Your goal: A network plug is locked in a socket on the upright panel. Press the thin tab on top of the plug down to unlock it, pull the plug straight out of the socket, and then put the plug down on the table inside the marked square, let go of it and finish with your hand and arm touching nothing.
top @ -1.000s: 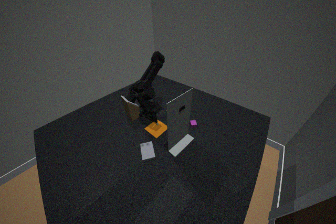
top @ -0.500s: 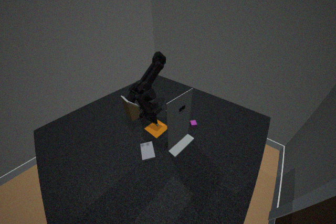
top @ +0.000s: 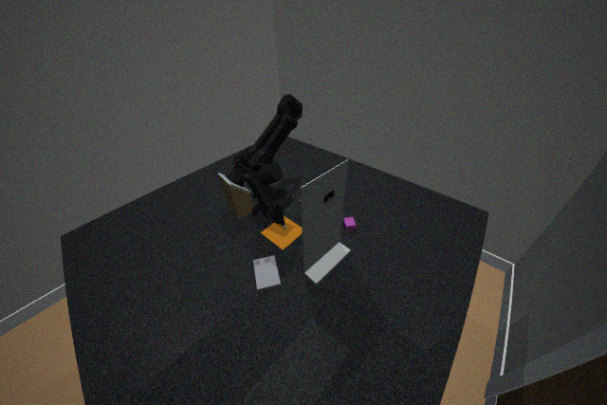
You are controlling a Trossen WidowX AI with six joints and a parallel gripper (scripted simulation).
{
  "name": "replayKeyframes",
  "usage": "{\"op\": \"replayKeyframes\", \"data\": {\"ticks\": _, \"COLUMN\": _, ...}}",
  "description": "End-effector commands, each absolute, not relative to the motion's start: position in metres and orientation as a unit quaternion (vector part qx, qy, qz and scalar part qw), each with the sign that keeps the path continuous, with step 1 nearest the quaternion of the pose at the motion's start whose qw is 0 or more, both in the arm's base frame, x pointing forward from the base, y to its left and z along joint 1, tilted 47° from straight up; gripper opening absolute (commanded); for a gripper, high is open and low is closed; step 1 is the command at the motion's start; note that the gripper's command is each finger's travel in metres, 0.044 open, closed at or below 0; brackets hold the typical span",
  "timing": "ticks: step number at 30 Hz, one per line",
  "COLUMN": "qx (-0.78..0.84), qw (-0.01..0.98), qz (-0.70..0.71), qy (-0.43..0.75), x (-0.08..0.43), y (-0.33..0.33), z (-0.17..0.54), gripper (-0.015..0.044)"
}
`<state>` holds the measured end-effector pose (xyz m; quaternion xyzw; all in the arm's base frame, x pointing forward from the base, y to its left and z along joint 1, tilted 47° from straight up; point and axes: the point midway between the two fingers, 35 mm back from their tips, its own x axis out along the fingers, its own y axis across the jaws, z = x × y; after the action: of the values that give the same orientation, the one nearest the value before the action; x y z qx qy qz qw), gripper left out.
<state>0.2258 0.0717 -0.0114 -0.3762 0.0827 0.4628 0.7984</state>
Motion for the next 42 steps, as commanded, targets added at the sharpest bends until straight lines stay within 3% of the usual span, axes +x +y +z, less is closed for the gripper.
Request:
{"op": "replayKeyframes", "data": {"ticks": 1, "qx": -0.374, "qw": 0.799, "qz": 0.463, "qy": 0.087, "x": 0.225, "y": 0.073, "z": -0.014, "gripper": 0.0}}
{"op": "replayKeyframes", "data": {"ticks": 42, "qx": -0.371, "qw": 0.802, "qz": 0.461, "qy": 0.084, "x": 0.221, "y": 0.089, "z": -0.023, "gripper": 0.0}}
